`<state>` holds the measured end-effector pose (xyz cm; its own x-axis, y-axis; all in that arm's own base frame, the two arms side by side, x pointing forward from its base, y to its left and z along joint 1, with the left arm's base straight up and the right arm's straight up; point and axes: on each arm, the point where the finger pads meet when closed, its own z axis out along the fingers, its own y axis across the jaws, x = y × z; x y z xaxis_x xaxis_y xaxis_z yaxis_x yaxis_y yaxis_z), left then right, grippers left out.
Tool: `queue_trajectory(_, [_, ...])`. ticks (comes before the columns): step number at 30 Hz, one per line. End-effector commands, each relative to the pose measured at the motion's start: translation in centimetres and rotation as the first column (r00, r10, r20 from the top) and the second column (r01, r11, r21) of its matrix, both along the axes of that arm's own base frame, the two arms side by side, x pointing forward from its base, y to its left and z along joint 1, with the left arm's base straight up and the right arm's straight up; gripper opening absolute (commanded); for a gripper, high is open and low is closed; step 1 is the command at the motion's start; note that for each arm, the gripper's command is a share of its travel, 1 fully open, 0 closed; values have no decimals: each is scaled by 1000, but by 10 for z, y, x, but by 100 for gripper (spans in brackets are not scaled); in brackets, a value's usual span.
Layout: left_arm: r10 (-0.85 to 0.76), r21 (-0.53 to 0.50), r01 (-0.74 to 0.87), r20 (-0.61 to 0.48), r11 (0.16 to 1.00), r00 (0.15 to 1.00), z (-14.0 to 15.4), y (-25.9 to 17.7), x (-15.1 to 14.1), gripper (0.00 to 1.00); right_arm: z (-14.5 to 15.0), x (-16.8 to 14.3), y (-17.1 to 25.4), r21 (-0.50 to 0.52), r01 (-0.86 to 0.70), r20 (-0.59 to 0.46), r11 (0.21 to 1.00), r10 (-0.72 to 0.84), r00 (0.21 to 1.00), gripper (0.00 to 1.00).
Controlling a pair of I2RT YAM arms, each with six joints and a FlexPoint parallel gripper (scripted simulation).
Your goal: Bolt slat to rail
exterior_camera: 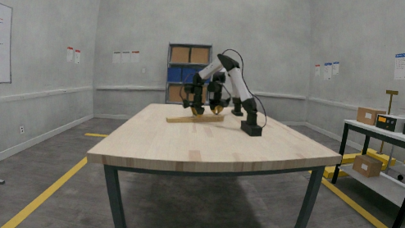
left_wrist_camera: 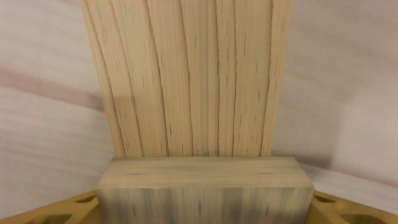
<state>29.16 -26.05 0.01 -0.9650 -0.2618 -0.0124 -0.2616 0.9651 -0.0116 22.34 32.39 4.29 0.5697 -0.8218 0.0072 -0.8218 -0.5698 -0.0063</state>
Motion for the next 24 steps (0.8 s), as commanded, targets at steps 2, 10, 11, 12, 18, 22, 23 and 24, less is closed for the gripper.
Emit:
queue_trajectory(2, [0, -14, 0, 12, 1000, 1000, 5, -4, 2, 67, -4, 0, 3, 10, -10, -4, 1000, 10, 1000, 36])
queue_trajectory(10, [0, -14, 0, 12, 1000, 1000, 5, -4, 2, 67, -6, 0, 3, 10, -10, -4, 1000, 10, 1000, 36])
queue_trajectory(11, [0, -14, 0, 12, 1000, 1000, 5, -4, 2, 67, -7, 0, 3, 10, -10, -4, 1000, 10, 1000, 36])
queue_trajectory(12, [0, -14, 0, 12, 1000, 1000, 5, -4, 2, 67, -7, 0, 3, 10, -10, -4, 1000, 10, 1000, 36])
queue_trajectory(18, [0, -14, 0, 12, 1000, 1000, 5, -4, 2, 67, -8, 0, 3, 10, -10, -4, 1000, 10, 1000, 36])
queue_trajectory(22, [0, -14, 0, 12, 1000, 1000, 5, -4, 2, 67, -9, 0, 3, 10, -10, -4, 1000, 10, 1000, 36])
queue_trajectory(23, [0, -14, 0, 12, 1000, 1000, 5, -4, 2, 67, -9, 0, 3, 10, -10, -4, 1000, 10, 1000, 36])
queue_trajectory(24, [0, -14, 0, 12, 1000, 1000, 5, -4, 2, 67, -10, 0, 3, 10, -10, -4, 1000, 10, 1000, 36])
